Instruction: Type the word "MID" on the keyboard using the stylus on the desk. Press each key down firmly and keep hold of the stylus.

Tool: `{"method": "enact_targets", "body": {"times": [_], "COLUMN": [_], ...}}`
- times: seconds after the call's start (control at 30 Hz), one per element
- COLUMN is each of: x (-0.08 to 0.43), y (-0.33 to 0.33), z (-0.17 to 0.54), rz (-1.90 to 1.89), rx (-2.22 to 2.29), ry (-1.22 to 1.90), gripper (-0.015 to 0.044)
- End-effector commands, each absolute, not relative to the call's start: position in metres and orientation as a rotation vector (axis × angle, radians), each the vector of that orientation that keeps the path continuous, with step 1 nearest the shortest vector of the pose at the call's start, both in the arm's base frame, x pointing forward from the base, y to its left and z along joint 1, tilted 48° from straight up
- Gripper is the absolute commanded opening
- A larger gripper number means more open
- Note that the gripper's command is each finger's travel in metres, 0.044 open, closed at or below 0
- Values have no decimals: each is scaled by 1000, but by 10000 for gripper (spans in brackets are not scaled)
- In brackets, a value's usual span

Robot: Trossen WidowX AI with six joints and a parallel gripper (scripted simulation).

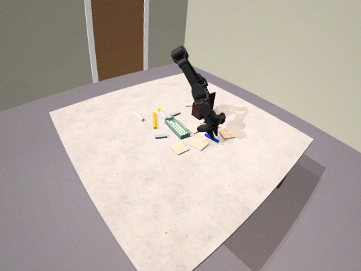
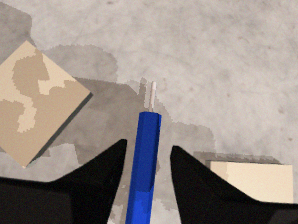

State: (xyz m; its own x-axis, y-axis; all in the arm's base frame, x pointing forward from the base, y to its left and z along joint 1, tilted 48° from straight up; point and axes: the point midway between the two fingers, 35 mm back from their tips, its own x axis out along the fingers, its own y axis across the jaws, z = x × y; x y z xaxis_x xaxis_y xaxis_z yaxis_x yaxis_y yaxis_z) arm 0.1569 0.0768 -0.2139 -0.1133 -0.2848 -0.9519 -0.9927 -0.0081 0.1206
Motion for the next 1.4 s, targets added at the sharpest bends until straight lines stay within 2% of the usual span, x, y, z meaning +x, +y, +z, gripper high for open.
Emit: {"method": "enact_targets", "body": {"times": [0.0,0.7,0.87,0.97,1.37], "x": [156,155,155,155,158], "y": [74,63,65,65,77], "z": [-216,-225,-225,-225,-215], "rz": [1167,1166,1166,1166,1167], "rx": [-1388,-1388,-1382,-1382,-1381], "ry": [1501,1502,1502,1502,1500], "gripper": [150,150,19,0,0]}}
